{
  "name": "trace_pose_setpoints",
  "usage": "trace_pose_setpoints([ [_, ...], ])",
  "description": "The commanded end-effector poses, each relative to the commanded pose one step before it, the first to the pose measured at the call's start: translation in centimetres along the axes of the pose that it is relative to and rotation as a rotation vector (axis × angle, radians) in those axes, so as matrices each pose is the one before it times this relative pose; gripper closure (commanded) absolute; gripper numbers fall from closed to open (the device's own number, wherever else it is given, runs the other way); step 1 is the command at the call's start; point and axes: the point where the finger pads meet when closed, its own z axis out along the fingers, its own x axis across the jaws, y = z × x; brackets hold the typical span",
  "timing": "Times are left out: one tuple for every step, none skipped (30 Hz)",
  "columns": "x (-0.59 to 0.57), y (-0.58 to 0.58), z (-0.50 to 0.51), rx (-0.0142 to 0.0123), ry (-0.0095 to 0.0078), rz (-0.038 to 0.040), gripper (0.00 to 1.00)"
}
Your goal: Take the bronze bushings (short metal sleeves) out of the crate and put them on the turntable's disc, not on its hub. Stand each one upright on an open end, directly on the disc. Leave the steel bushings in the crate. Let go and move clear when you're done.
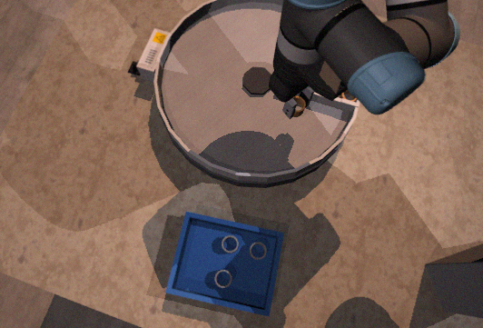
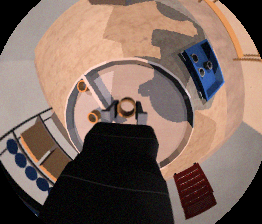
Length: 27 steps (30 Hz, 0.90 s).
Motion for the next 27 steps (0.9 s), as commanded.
trace_pose_setpoints([
  [-0.058,-0.083,-0.056,0.00177,0.00005,-0.00086,1.00],
  [0.000,0.000,0.000,0.00000,0.00000,0.00000,1.00],
  [0.000,0.000,0.000,0.00000,0.00000,0.00000,1.00],
  [0.000,0.000,0.000,0.00000,0.00000,0.00000,1.00],
  [0.000,0.000,0.000,0.00000,0.00000,0.00000,1.00],
  [0.000,0.000,0.000,0.00000,0.00000,0.00000,1.00],
  [0.000,0.000,0.000,0.00000,0.00000,0.00000,1.00],
  [0.000,0.000,0.000,0.00000,0.00000,0.00000,1.00],
  [0.000,0.000,0.000,0.00000,0.00000,0.00000,1.00],
  [0.000,0.000,0.000,0.00000,0.00000,0.00000,1.00],
  [-0.002,0.003,0.052,0.00004,-0.00016,0.00011,1.00],
  [0.005,0.055,0.266,-0.00072,-0.00047,0.00070,1.00],
  [0.009,0.075,0.358,-0.00148,-0.00010,0.00059,1.00],
  [0.001,-0.002,0.470,-0.00001,-0.00001,-0.00001,1.00],
  [0.001,-0.003,0.528,-0.00001,-0.00001,-0.00002,1.00],
  [0.001,-0.002,0.486,-0.00001,-0.00001,-0.00001,1.00],
  [0.000,-0.002,0.352,-0.00001,-0.00001,-0.00001,1.00],
  [0.000,-0.001,0.172,-0.00001,0.00000,-0.00001,1.00],
  [0.000,0.000,0.031,0.00000,0.00000,0.00000,1.00],
  [0.000,0.000,0.000,0.00000,0.00000,0.00000,1.00],
  [0.000,0.000,0.000,0.00000,0.00000,0.00000,1.00],
  [0.000,0.000,0.000,0.00000,0.00000,0.00000,1.00],
  [0.000,0.000,0.000,0.00000,0.00000,0.00000,1.00],
  [0.021,0.001,-0.010,-0.00015,0.00038,-0.00024,1.00],
  [0.038,0.030,-0.033,-0.00086,0.00079,-0.00026,1.00],
  [0.004,0.001,-0.049,-0.00022,0.00039,-0.00004,1.00],
  [-0.008,-0.015,-0.024,0.00024,-0.00004,-0.00001,1.00],
])
